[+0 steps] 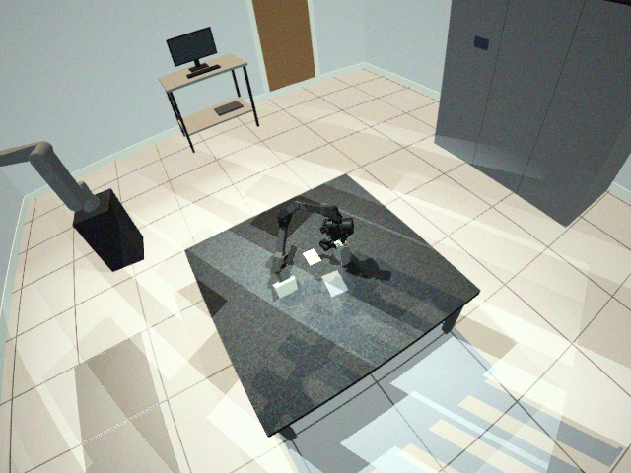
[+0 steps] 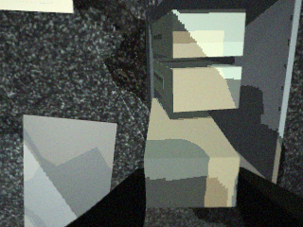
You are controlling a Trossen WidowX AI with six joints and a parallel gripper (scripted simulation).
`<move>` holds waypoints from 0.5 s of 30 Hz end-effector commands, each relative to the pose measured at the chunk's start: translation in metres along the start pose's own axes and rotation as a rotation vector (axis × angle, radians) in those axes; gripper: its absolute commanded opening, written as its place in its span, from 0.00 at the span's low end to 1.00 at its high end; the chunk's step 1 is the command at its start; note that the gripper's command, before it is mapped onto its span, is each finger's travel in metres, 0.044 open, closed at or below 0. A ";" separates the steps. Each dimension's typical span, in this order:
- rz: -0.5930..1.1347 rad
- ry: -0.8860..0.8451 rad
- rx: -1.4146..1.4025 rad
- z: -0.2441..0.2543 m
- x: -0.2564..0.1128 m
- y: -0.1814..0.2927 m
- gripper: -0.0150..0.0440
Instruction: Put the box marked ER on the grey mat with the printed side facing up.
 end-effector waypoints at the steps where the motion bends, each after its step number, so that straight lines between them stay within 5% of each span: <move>1: -0.005 -0.002 0.004 -0.002 0.002 -0.001 0.52; 15: -0.005 -0.001 0.004 -0.003 0.025 -0.001 0.52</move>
Point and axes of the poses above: the point midway between the two fingers, 35 mm back from their tips, its own x axis out along the fingers, its own z axis across the jaws, y = z × x, the point moved 10 cm from there along -x, back along the fingers, and after that the axes turned 15 degrees about x, right-handed, at the moved point
